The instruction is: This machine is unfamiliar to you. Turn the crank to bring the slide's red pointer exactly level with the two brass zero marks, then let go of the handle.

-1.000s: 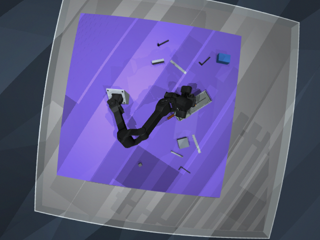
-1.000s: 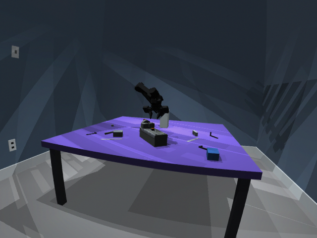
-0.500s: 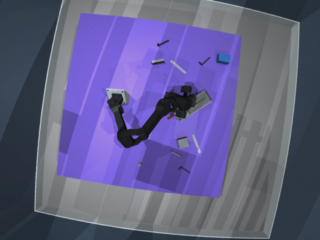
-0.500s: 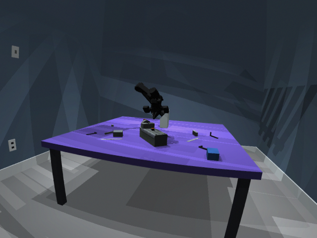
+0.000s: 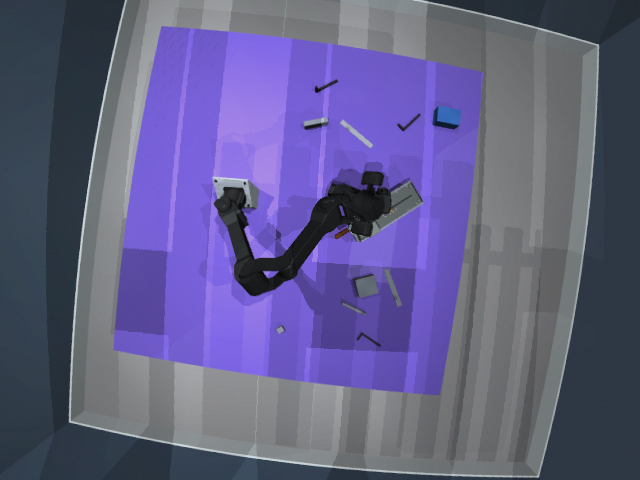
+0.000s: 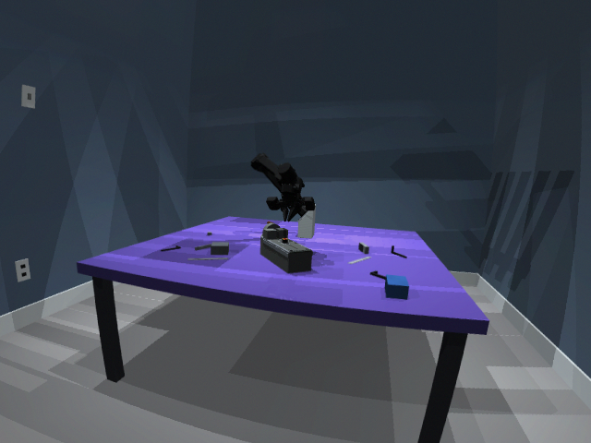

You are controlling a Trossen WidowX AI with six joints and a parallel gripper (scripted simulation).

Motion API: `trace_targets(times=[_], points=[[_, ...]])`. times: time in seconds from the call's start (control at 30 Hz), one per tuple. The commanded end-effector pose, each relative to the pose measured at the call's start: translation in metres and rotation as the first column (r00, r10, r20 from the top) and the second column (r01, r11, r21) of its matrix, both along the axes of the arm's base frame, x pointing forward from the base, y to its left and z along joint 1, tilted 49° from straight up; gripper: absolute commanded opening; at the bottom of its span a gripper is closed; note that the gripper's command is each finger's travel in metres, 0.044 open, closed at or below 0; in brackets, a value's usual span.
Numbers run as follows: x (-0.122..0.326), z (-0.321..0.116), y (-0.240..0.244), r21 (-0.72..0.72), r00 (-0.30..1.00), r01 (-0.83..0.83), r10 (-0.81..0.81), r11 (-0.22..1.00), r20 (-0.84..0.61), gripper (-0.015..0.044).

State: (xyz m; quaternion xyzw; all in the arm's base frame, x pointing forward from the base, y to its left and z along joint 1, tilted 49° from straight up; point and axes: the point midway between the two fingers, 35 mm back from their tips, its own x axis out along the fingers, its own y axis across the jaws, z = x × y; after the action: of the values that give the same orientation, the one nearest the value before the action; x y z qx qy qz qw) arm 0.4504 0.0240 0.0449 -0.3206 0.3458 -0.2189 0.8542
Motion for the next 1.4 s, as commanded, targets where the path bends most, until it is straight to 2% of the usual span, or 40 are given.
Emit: trace_targets(times=[0.0, 0.37, 0.43, 1.0, 1.37], points=[[0.0000, 0.0001, -0.0002, -0.001, 1.000, 0.001, -0.001, 1.000, 0.000, 0.0131], [0.0000, 0.0001, -0.0002, -0.001, 1.000, 0.001, -0.001, 1.000, 0.000, 0.0420], [0.0000, 0.0001, -0.0002, -0.001, 1.000, 0.001, -0.001, 1.000, 0.000, 0.0440], [0.0000, 0.0001, -0.0002, -0.001, 1.000, 0.001, -0.001, 1.000, 0.000, 0.0000], [0.0000, 0.0000, 0.0000, 0.000, 1.000, 0.000, 0.000, 1.000, 0.000, 0.0000]])
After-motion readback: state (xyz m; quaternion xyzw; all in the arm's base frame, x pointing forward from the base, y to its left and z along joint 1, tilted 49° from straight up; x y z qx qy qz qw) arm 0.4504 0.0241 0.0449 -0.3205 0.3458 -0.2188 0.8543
